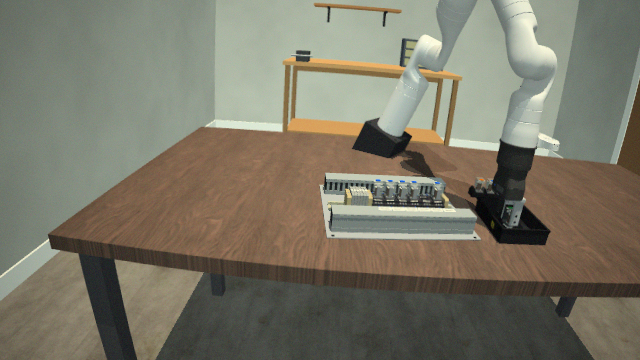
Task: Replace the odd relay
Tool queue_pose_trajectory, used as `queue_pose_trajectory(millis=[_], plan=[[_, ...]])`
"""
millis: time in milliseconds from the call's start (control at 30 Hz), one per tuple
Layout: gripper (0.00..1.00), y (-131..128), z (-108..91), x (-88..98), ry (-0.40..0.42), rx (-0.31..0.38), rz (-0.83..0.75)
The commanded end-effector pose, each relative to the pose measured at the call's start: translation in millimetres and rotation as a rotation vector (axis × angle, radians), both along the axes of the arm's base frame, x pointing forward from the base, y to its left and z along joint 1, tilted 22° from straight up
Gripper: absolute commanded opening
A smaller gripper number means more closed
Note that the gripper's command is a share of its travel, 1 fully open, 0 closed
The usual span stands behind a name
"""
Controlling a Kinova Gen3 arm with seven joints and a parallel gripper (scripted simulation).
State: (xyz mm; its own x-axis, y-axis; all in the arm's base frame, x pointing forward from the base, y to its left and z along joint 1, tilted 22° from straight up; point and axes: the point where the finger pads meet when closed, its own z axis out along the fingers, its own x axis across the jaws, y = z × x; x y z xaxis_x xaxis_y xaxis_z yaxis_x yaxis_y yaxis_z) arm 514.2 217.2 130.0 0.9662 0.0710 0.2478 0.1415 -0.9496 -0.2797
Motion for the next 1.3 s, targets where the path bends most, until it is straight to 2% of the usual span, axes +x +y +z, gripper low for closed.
queue_pose_trajectory(millis=[0,167,200,733,767,1267], plan=[[0.0,7.3,-5.7,-4.6,0.012,0.008,0.01],[0.0,9.1,-7.1,-5.8,0.014,0.01,0.012],[0.0,1.1,-0.1,-0.4,0.0,0.002,0.0],[0.0,9.9,-5.3,-8.1,0.015,0.01,0.012],[0.0,3.0,0.8,-1.2,-0.001,0.005,0.0],[0.0,9.5,-3.9,-10.0,0.015,0.01,0.013]])
